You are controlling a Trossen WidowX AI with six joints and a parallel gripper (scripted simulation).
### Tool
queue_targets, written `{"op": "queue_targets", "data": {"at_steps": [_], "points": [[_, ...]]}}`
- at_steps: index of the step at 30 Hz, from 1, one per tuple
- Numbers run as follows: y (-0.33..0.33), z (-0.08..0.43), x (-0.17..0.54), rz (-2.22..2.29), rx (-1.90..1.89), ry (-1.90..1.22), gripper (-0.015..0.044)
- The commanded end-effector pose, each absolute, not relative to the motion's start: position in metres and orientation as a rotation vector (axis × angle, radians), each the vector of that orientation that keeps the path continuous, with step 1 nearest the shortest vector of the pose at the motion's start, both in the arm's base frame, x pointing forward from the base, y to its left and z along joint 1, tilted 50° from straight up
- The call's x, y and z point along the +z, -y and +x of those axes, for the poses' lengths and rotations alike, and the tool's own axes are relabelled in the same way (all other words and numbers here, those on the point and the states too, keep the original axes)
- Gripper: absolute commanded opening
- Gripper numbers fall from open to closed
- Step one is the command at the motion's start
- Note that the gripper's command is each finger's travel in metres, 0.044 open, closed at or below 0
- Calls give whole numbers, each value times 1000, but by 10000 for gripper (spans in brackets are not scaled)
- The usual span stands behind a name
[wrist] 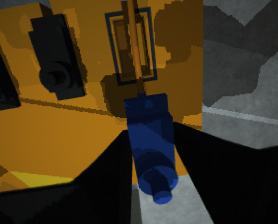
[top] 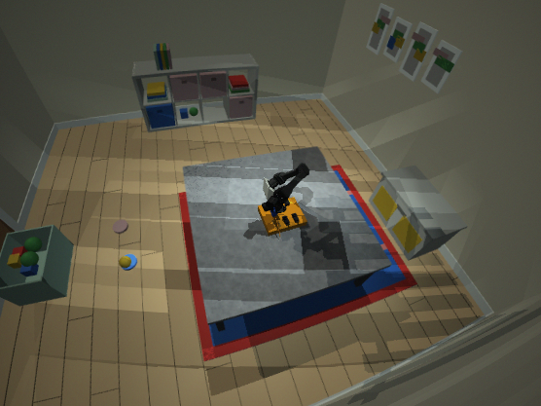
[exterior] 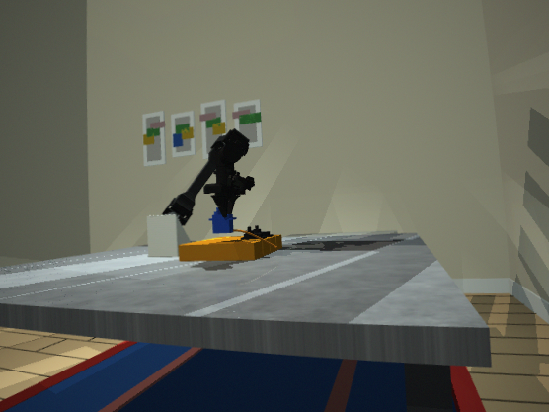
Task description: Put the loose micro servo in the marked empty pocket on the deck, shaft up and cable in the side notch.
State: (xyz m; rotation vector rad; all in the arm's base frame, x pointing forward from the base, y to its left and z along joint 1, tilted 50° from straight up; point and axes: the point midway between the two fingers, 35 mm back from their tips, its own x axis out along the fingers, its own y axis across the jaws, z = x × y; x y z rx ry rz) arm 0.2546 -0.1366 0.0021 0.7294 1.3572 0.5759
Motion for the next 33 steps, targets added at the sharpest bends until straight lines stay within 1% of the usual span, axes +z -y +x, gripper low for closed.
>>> {"op": "queue_targets", "data": {"at_steps": [1,15,33], "points": [[141,274,5,730,572,-1350,0],[147,322,9,729,573,-1348,0],[133,328,-3,729,573,-1347,0]]}}
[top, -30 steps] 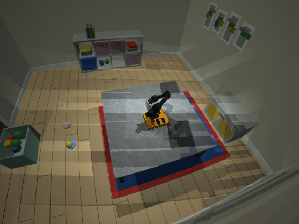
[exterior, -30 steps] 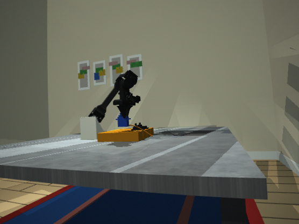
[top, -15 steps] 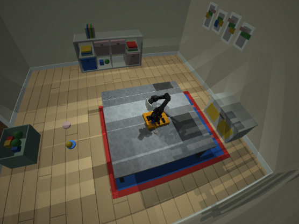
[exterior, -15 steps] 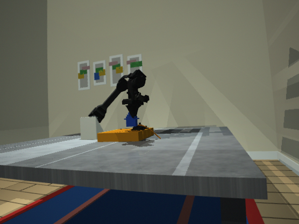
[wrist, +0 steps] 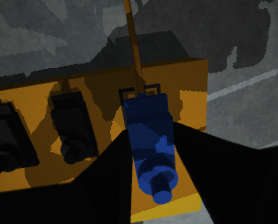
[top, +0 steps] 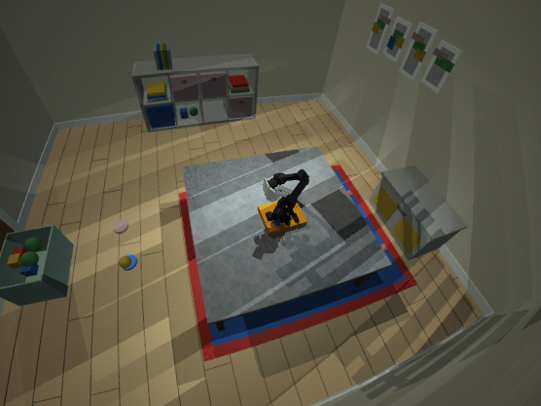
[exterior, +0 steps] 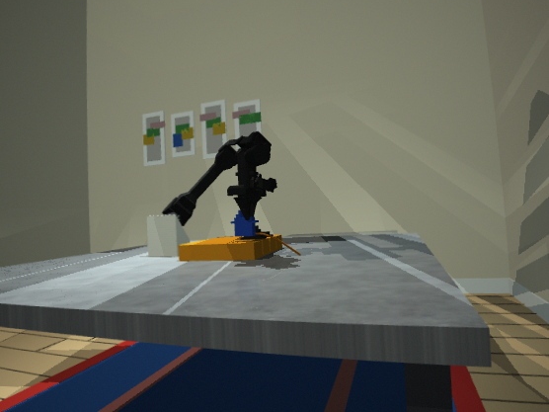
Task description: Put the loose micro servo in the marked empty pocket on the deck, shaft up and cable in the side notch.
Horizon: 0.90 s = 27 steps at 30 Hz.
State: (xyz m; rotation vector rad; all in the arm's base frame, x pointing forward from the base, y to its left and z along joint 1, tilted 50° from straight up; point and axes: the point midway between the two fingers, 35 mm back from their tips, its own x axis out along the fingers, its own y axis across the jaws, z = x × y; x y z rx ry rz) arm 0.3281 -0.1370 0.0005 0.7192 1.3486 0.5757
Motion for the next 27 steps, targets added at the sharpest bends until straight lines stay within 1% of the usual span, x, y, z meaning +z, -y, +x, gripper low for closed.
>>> {"op": "queue_targets", "data": {"at_steps": [1,27], "points": [[132,328,-4,729,573,-1347,0],[123,330,-12,729,574,-1347,0]]}}
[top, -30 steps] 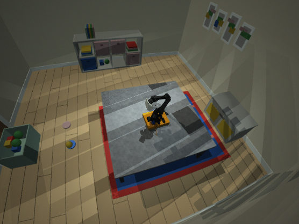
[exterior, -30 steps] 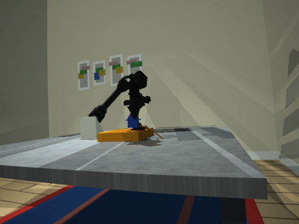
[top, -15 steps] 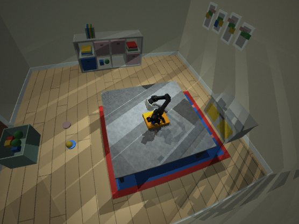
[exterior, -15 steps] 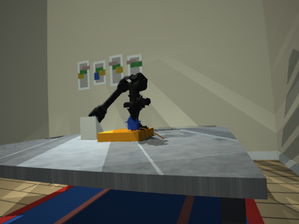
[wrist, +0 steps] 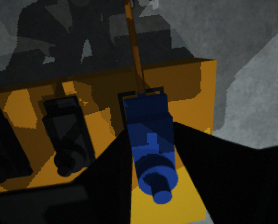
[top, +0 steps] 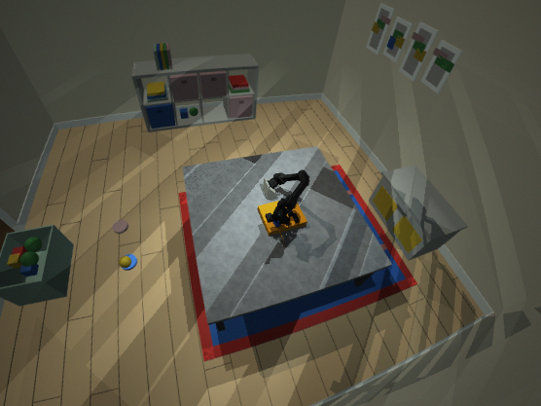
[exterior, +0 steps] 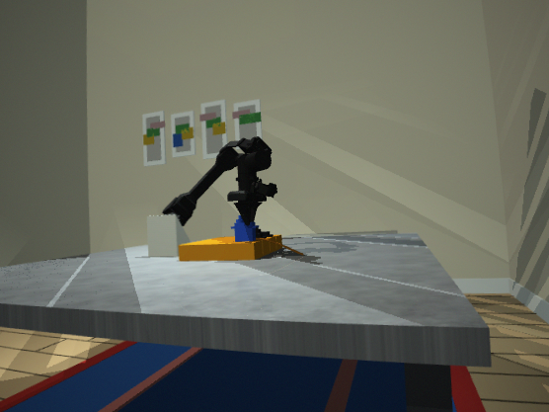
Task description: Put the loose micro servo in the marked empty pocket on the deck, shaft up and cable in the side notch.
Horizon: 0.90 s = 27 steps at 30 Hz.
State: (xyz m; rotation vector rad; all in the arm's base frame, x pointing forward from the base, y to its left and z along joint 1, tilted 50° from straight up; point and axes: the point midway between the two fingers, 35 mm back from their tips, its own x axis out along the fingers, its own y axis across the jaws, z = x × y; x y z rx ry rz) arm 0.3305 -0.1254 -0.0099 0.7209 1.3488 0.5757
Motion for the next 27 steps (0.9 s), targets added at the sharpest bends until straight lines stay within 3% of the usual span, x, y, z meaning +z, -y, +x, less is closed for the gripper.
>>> {"op": "queue_targets", "data": {"at_steps": [1,27], "points": [[122,330,-12,729,574,-1347,0],[108,333,-25,730,574,-1346,0]]}}
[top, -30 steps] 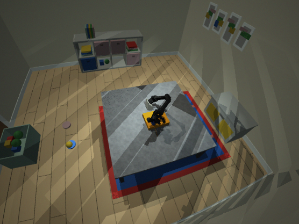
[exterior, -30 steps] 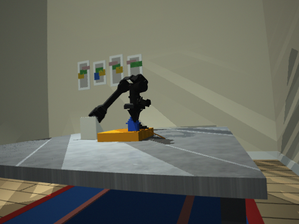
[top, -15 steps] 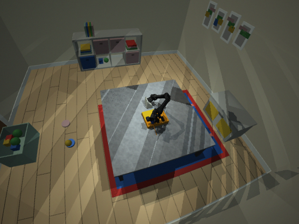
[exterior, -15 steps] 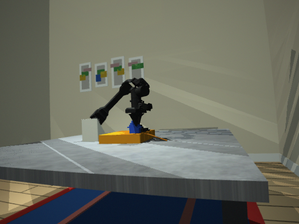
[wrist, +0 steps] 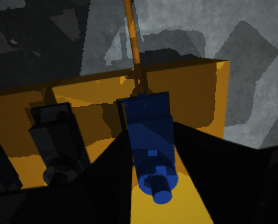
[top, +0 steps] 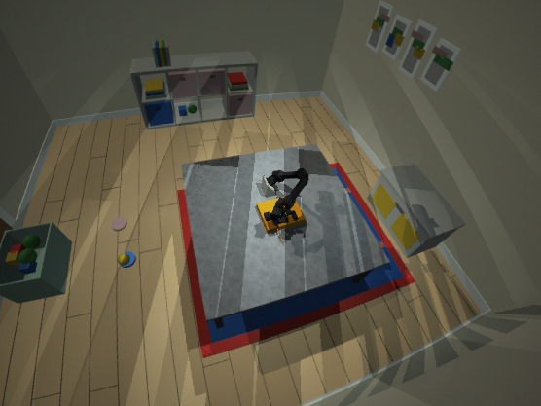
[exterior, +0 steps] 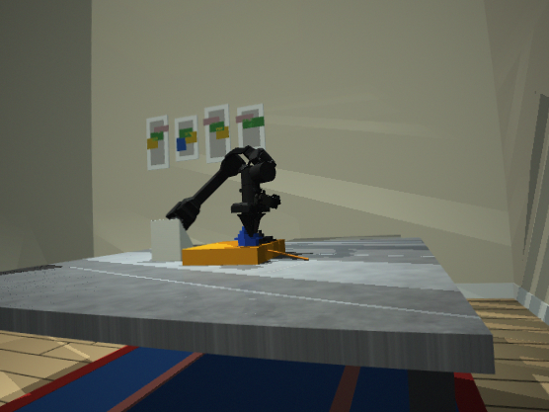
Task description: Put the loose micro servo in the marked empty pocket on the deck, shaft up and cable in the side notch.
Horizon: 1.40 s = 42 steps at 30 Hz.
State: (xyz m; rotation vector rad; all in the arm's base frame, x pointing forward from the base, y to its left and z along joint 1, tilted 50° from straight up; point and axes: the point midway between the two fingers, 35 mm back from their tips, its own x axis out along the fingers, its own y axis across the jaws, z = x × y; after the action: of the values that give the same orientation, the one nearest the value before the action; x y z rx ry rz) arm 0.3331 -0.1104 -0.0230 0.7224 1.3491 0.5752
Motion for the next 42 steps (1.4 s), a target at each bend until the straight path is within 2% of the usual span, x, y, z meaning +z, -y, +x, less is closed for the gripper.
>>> {"op": "queue_targets", "data": {"at_steps": [1,25,32,42], "points": [[108,333,-25,730,574,-1346,0],[94,336,-37,730,575,-1346,0],[96,335,-36,730,575,-1346,184],[122,328,-12,729,574,-1347,187]]}}
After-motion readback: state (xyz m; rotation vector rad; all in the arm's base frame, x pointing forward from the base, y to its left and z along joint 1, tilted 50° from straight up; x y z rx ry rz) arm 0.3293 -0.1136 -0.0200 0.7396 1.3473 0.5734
